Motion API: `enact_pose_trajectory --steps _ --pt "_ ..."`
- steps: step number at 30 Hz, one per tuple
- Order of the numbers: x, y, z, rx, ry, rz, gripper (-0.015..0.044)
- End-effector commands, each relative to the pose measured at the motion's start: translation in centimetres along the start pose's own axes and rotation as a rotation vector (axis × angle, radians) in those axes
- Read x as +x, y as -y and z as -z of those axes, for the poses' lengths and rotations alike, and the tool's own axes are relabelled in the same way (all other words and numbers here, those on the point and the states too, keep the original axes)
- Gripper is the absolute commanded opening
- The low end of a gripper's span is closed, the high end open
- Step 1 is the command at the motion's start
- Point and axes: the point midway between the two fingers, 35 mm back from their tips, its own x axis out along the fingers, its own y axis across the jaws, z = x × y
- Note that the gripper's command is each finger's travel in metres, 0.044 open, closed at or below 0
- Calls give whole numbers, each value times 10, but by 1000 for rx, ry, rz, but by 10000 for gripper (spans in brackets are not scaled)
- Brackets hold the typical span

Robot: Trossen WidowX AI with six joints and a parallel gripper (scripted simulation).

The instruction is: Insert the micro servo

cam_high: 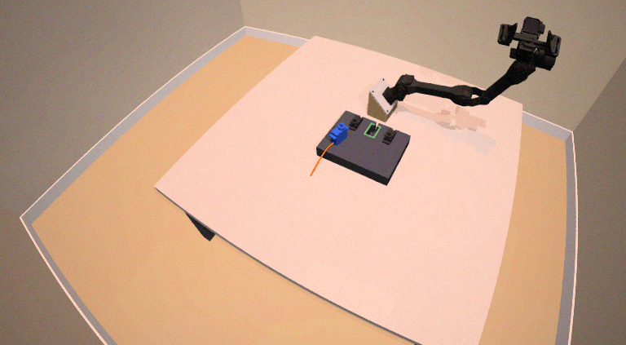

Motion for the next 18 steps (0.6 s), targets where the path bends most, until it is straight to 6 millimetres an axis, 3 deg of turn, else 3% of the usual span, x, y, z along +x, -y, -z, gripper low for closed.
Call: enact_pose_trajectory --steps 1,4,12,18 --pt "9 16 -6 2 -12 32 440" --pt "21 33 -11 12 -39 63 440" --pt "30 49 -14 32 -56 88 440" --pt "51 83 -16 28 -115 149 440"
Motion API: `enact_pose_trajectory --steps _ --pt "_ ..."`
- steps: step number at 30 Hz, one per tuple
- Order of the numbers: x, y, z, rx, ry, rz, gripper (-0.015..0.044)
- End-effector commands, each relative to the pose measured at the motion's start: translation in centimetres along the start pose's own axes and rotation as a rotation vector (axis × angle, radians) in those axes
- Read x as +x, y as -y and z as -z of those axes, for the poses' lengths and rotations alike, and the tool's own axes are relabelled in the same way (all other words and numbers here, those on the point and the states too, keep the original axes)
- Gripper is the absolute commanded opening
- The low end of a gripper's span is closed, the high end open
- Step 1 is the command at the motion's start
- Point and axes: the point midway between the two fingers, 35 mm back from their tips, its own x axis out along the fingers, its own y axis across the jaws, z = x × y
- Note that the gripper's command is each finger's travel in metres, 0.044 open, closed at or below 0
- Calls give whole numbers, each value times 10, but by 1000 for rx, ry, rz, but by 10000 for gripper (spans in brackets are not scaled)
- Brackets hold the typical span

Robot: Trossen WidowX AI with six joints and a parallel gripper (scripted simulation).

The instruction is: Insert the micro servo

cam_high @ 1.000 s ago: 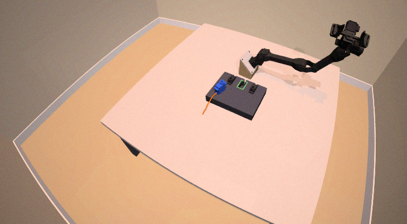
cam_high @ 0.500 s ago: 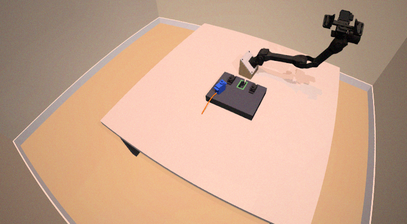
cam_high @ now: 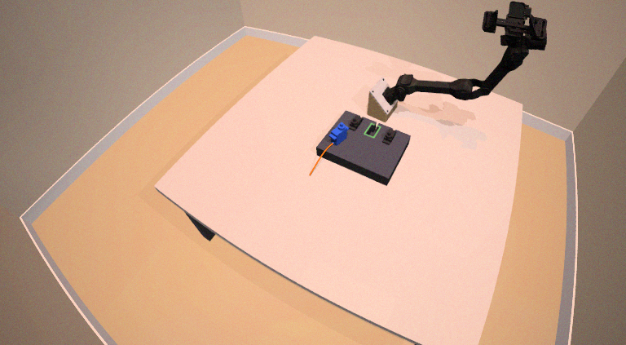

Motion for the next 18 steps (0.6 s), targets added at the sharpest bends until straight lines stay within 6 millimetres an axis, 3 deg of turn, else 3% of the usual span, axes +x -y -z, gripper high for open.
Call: enact_pose_trajectory --steps 1,11,18 --pt "21 27 -5 8 -32 48 440" --pt "44 63 -1 44 -82 108 440" --pt "55 77 4 51 -113 128 440"
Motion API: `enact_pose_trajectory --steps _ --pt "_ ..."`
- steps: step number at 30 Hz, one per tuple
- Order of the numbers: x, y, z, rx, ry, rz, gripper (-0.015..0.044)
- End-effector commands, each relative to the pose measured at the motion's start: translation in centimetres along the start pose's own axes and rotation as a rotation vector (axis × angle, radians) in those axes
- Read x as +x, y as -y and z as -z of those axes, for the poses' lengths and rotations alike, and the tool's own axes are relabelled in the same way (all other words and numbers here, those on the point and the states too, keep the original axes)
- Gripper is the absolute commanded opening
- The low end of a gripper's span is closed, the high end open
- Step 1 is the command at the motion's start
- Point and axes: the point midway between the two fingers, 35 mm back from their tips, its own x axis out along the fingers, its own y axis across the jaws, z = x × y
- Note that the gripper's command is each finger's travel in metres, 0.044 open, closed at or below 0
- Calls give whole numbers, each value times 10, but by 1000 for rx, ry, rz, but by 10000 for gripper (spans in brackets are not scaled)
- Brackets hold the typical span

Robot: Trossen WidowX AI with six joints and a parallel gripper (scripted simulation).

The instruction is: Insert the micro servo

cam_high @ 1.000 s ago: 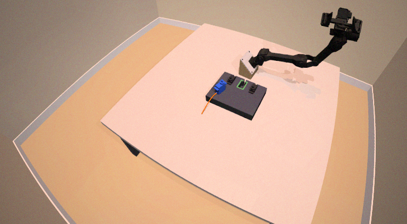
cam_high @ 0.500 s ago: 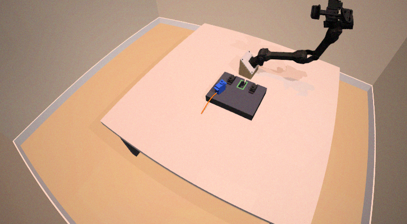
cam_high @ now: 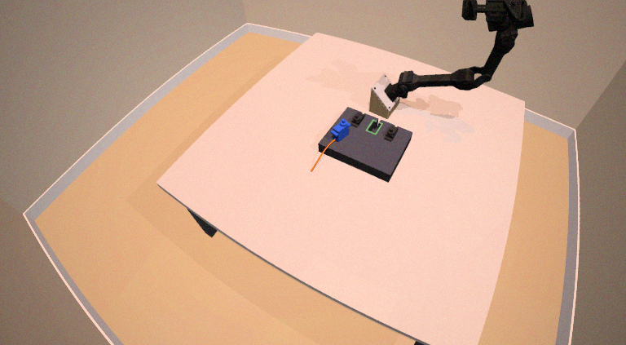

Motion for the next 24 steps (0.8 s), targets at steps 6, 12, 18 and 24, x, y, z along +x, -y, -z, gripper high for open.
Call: enact_pose_trajectory --steps 6,12,18,24 --pt "36 42 8 -23 -87 77 440" --pt "57 70 16 -25 -139 133 440" --pt "81 105 30 -67 -220 201 440" --pt "101 139 50 -76 -307 264 440"
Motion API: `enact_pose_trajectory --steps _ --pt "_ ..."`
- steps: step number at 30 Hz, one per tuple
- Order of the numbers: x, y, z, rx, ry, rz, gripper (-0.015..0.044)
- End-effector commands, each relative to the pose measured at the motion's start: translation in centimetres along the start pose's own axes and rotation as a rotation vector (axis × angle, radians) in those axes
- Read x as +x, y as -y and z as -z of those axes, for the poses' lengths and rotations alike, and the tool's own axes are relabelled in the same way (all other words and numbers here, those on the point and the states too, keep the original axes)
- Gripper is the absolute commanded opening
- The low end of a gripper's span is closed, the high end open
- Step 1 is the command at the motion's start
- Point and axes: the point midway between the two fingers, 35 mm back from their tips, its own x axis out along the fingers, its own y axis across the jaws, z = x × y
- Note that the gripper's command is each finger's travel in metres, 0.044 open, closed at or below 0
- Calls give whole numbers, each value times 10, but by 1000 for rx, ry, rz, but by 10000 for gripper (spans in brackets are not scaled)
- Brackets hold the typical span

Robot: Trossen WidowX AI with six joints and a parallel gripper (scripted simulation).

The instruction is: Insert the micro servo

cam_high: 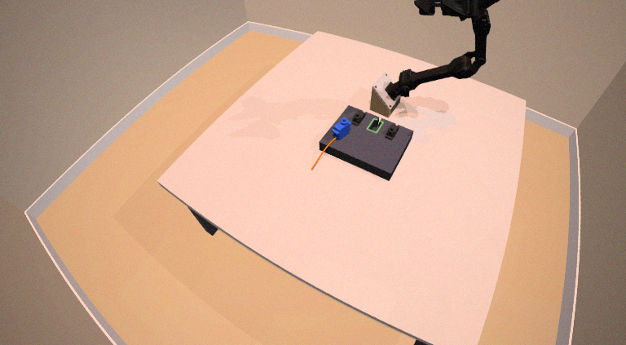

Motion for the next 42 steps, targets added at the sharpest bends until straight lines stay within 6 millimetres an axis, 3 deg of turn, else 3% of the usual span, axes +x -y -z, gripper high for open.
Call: enact_pose_trajectory --steps 1,9,21,31,42 --pt "21 19 10 -4 -58 42 440" --pt "63 64 40 -71 -214 141 440" --pt "116 145 113 -203 -541 277 440" --pt "136 206 184 -320 -846 326 440" --pt "132 265 264 -427 -1211 309 440"
